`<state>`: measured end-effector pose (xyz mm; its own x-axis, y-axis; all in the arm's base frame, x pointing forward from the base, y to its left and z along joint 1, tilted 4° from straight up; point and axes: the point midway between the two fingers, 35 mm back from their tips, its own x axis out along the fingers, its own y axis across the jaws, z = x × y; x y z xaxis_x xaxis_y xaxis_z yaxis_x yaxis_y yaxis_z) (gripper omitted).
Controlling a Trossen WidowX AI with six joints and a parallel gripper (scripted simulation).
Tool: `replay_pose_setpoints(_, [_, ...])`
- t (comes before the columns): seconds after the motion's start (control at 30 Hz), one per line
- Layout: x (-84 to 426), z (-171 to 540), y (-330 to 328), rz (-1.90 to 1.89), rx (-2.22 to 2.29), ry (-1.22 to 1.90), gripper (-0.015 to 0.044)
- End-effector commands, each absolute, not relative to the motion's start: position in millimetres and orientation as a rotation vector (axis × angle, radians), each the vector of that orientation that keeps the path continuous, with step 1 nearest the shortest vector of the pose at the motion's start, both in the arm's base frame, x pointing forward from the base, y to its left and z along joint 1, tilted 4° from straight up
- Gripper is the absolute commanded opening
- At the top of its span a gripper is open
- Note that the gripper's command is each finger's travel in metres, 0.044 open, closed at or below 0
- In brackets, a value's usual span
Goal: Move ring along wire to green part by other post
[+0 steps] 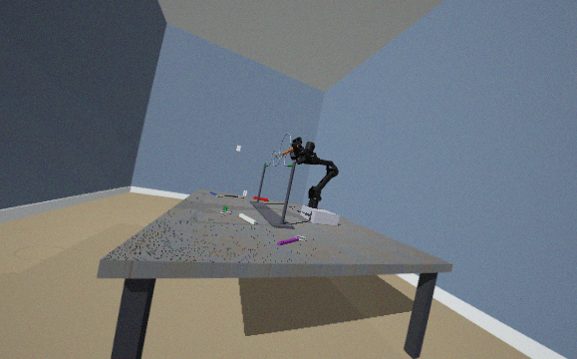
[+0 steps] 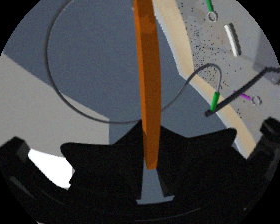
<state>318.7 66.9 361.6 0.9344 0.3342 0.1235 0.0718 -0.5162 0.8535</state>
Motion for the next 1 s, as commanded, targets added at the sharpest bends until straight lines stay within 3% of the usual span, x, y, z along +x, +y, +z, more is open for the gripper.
replay_pose_setpoints(0.0, [316.5,369.6,64.0,0.353,2.113,0.284,-0.015])
replay_pose_setpoints(0.97, [316.4,368.2,63.3,0.266,1.864,0.346,-0.015])
